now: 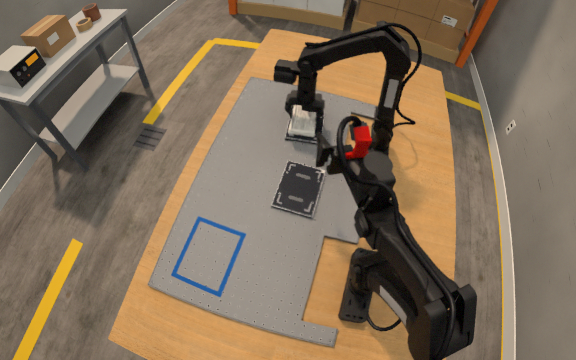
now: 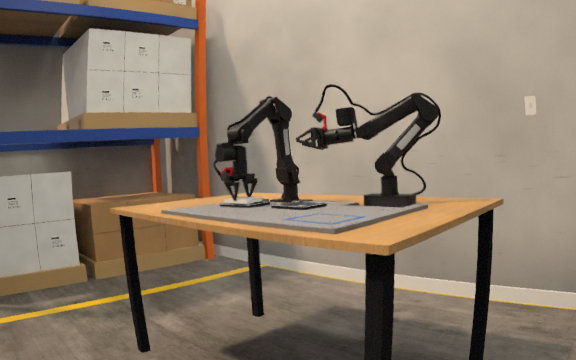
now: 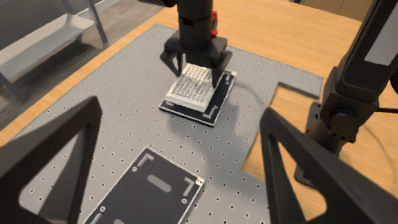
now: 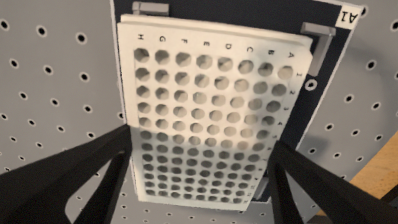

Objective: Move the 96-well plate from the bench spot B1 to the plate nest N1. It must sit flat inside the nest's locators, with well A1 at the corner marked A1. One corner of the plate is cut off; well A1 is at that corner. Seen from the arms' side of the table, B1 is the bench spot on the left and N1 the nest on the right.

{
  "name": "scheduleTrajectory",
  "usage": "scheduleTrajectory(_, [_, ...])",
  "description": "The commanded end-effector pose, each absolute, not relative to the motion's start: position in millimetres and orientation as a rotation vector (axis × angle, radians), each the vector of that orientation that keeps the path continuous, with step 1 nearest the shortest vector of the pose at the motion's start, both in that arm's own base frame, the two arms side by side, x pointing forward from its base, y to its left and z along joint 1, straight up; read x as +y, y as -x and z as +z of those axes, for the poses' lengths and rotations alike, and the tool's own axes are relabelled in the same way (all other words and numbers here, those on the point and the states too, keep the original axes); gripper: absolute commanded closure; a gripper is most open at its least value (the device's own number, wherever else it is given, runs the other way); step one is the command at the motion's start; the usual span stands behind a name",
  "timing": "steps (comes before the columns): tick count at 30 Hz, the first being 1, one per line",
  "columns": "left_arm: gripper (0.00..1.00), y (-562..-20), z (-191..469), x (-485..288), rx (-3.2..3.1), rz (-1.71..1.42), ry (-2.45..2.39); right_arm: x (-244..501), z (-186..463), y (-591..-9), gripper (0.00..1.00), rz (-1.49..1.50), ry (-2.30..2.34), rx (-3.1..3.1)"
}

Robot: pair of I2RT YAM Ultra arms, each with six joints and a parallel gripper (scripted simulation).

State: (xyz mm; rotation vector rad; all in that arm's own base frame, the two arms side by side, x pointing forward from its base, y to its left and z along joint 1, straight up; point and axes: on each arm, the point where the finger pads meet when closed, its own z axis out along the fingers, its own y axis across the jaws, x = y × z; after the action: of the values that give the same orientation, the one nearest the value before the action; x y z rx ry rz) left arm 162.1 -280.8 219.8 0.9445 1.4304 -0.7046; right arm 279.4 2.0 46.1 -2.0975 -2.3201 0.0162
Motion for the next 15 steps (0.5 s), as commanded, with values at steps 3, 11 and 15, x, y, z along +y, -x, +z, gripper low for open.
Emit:
scheduleTrajectory(3, [0.00, -160.6, 227.4, -283.0, 1.405, -0.718, -0.938, 2.3, 55.9, -277.2, 0.22, 0.059, 2.087, -2.320])
scheduleTrajectory(11, [0.00, -160.6, 227.4, -283.0, 1.405, -0.718, -0.938, 2.3, 57.0, -277.1, 0.22, 0.059, 2.087, -2.320])
scheduleTrajectory(15, [0.00, -160.6, 227.4, -283.0, 1.405, -0.718, -0.938, 2.3, 57.0, -277.1, 0.22, 0.059, 2.087, -2.320])
